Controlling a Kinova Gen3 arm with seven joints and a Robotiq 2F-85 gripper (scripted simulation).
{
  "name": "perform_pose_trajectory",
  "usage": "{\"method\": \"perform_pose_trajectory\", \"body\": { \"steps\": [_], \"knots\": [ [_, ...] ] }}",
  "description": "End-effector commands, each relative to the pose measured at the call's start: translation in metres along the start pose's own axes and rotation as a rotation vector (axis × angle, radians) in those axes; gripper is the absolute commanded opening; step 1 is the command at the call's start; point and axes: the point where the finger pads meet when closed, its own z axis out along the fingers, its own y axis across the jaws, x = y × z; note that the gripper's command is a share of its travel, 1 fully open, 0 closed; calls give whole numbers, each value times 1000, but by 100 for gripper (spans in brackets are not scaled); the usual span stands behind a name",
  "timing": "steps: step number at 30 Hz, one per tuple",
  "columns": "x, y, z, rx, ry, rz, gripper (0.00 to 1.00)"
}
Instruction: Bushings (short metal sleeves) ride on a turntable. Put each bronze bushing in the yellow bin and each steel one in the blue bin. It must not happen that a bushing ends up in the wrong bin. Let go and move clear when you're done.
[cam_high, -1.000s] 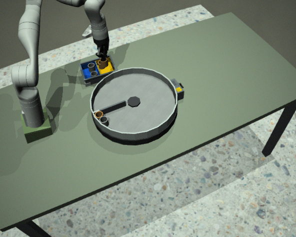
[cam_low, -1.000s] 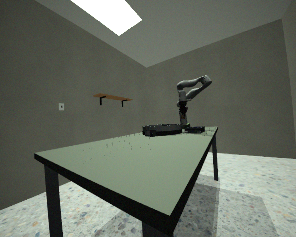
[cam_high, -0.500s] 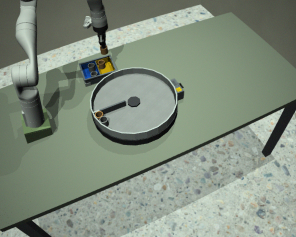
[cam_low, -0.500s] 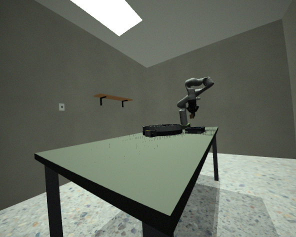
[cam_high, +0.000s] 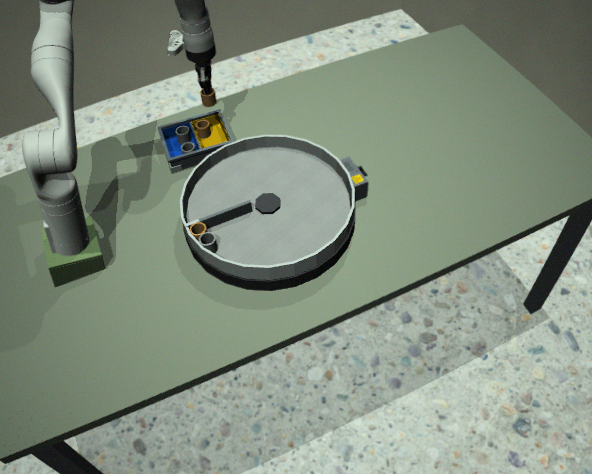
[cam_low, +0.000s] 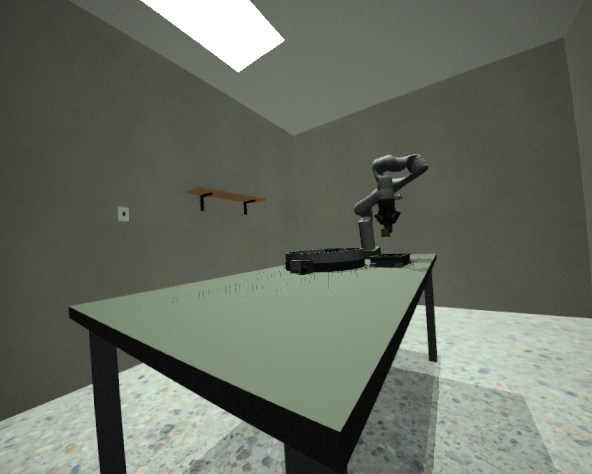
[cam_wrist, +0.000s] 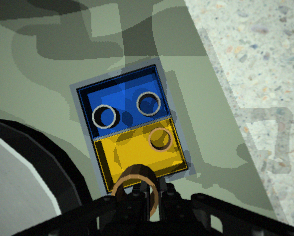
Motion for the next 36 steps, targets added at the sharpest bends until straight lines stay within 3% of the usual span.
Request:
{"method": "perform_pose_trajectory", "body": {
  "steps": [1,3,8,11,14,21,26,36],
  "knots": [
    [0,0,-1,-2,-1,0,0],
    [0,0,-1,-2,-1,0,0],
    [0,0,28,-2,-1,0,0],
    [0,0,28,-2,-1,0,0],
    [0,0,46,-2,-1,0,0],
    [0,0,57,-2,-1,0,0],
    [0,0,86,-2,-1,0,0],
    [0,0,86,-2,-1,0,0]
  ]
}}
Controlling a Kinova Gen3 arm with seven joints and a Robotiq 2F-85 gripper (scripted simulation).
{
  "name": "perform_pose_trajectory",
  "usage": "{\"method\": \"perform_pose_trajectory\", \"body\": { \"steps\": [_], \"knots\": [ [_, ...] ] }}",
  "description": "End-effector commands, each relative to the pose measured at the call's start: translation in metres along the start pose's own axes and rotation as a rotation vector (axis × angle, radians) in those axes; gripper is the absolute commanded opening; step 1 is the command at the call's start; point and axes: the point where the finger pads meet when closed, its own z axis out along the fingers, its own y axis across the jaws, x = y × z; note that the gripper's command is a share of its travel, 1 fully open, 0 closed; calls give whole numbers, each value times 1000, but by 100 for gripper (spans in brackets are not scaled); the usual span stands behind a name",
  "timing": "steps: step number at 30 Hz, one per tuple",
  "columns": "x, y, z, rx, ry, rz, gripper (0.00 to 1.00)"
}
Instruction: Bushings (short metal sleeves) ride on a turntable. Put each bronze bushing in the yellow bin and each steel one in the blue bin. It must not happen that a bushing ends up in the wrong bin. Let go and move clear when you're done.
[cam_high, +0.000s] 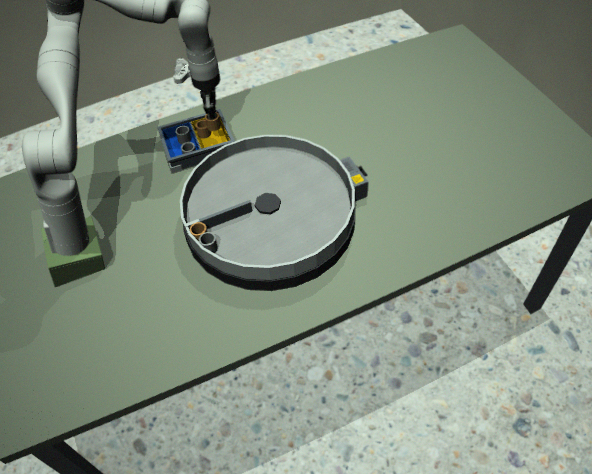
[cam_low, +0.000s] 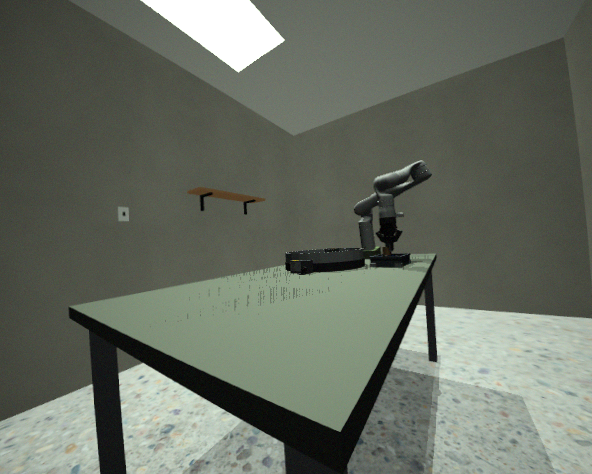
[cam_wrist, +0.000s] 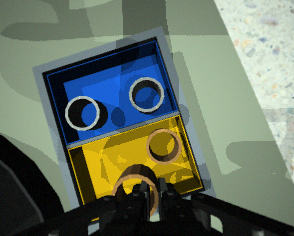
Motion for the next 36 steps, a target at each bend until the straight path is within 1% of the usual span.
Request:
{"method": "perform_pose_trajectory", "body": {
  "steps": [1,17,24,29,36],
  "knots": [
    [0,0,-1,-1,-1,0,0],
    [0,0,11,-1,-1,0,0],
    [0,0,11,-1,-1,0,0],
    [0,1,17,-1,-1,0,0],
    [0,0,20,-1,-1,0,0]
  ]
}}
